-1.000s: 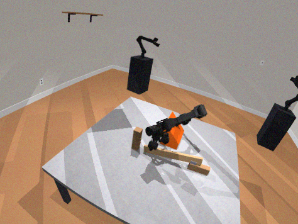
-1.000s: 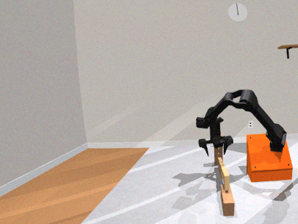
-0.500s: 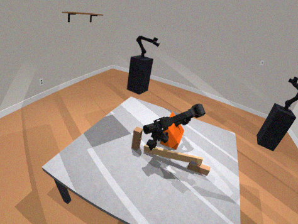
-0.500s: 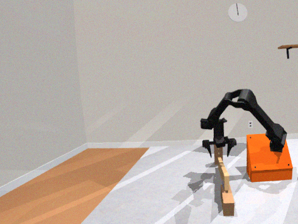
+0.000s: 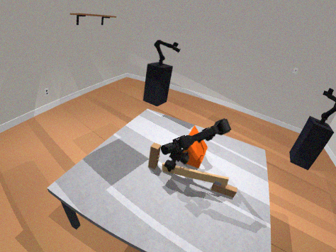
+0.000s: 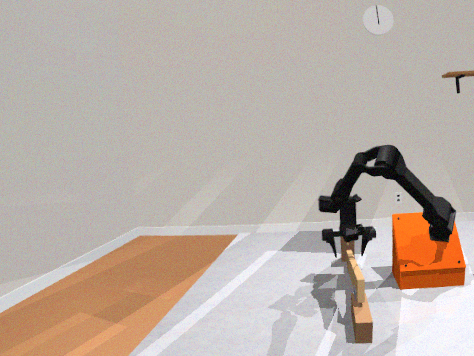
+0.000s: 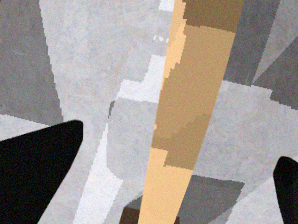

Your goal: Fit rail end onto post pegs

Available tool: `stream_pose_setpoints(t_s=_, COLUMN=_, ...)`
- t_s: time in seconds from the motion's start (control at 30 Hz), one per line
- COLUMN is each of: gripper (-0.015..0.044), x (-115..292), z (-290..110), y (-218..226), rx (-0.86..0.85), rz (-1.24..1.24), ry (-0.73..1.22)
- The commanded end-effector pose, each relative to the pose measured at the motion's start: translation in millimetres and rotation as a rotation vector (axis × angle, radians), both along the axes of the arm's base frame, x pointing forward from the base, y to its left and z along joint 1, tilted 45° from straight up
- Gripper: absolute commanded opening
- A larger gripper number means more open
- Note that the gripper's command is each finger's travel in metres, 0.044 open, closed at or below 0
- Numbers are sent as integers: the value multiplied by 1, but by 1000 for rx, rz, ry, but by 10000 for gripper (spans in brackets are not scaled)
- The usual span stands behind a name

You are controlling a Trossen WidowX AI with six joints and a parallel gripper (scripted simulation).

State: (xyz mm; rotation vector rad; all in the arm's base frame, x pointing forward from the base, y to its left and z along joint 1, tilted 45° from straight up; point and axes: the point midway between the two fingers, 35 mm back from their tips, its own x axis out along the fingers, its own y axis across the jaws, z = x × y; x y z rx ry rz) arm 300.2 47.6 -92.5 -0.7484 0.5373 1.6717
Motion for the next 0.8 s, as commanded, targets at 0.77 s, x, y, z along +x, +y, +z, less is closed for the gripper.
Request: stream_pose_setpoints(t_s=0.77, gripper=387, x=-9, z=-26, y=27, rx=10, rz=-1, ry=9)
